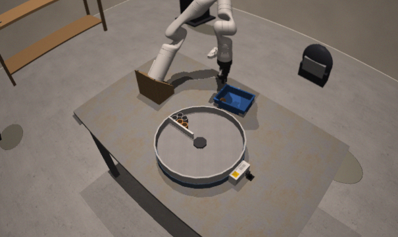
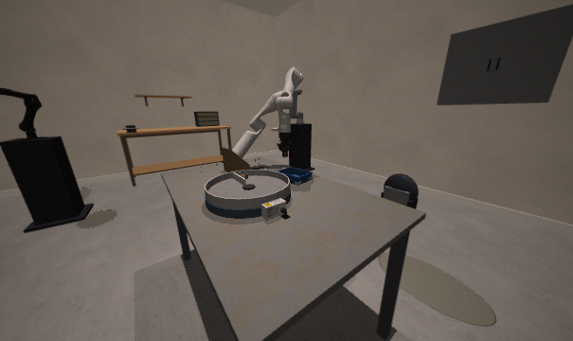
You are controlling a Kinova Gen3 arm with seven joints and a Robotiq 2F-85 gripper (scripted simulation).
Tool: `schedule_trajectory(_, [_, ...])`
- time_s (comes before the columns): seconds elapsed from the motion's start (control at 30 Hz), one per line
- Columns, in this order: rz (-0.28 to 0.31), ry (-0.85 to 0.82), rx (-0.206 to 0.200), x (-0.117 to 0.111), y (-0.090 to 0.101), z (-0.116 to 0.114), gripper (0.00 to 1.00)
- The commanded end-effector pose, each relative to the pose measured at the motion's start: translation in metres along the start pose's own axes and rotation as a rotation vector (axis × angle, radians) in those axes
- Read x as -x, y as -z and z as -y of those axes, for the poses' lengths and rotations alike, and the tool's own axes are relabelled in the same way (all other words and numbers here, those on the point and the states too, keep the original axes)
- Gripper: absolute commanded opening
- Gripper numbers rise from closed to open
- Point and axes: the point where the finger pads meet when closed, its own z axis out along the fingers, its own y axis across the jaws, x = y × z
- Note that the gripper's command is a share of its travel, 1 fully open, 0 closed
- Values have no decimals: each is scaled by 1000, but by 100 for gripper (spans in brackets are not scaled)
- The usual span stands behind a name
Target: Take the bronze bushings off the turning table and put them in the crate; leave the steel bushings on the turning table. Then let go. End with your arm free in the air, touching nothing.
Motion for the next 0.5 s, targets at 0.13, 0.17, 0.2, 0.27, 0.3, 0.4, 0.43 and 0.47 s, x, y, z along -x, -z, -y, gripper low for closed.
schedule_trajectory(0.13, [1,0,-1,0,0,0,16])
schedule_trajectory(0.17, [1,-11,-1,-3,0,12,14])
schedule_trajectory(0.2, [1,-21,-1,-5,-1,23,14])
schedule_trajectory(0.27, [2,-42,-1,-11,-2,46,14])
schedule_trajectory(0.3, [2,-52,-1,-14,-3,57,14])
schedule_trajectory(0.4, [2,-52,-1,-14,-3,57,14])
schedule_trajectory(0.43, [2,-52,-1,-14,-3,57,14])
schedule_trajectory(0.47, [2,-52,-1,-14,-3,57,14])
